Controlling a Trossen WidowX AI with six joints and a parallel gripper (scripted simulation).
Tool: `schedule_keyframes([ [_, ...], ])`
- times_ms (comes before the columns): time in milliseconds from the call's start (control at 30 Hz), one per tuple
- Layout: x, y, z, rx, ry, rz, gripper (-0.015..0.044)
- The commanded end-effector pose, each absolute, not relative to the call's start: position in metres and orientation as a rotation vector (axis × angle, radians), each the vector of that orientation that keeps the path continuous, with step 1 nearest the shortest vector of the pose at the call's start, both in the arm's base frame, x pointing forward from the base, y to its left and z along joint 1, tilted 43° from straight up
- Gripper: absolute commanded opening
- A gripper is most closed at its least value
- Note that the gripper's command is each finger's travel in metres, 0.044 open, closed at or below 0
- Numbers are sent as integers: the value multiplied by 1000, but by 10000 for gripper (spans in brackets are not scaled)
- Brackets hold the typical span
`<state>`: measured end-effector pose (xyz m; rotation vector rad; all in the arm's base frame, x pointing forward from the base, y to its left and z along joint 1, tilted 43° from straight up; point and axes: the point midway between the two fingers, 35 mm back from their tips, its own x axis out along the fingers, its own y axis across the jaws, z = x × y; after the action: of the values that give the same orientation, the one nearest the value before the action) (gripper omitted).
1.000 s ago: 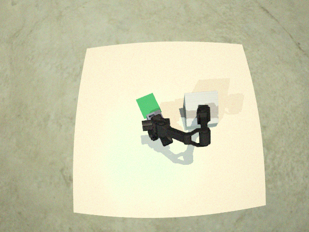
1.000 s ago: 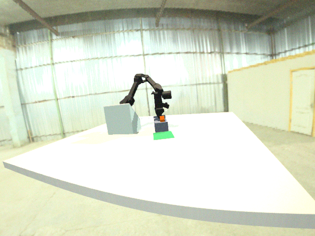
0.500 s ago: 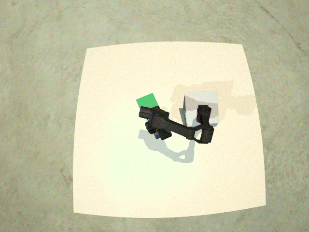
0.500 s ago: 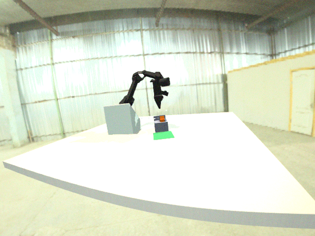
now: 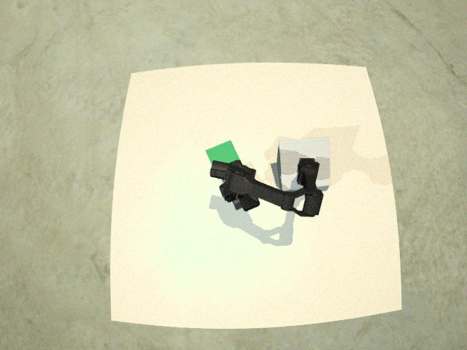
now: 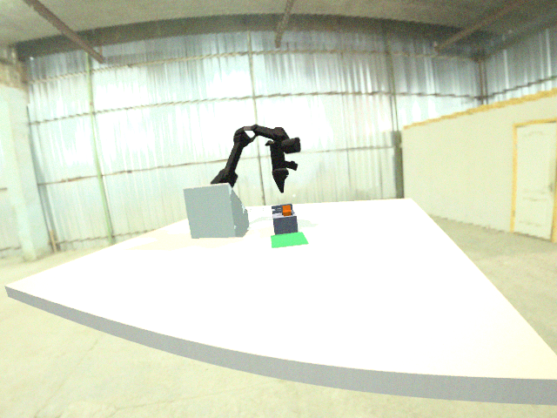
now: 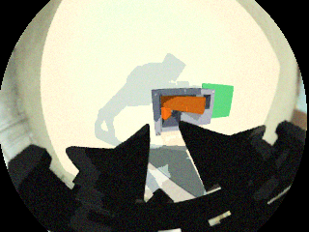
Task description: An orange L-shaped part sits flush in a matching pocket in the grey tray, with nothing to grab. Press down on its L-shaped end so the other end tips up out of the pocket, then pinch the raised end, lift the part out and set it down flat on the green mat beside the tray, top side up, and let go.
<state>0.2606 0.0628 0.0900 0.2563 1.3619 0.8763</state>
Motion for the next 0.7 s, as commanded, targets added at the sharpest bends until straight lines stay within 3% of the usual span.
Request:
schedule_keyframes([
  [0,260,63,90,259,1364,875,180],
  [167,260,63,90,259,1364,875,180],
  [300,265,58,86,392,1444,755,280],
  [667,294,22,55,1228,1769,-149,280],
])
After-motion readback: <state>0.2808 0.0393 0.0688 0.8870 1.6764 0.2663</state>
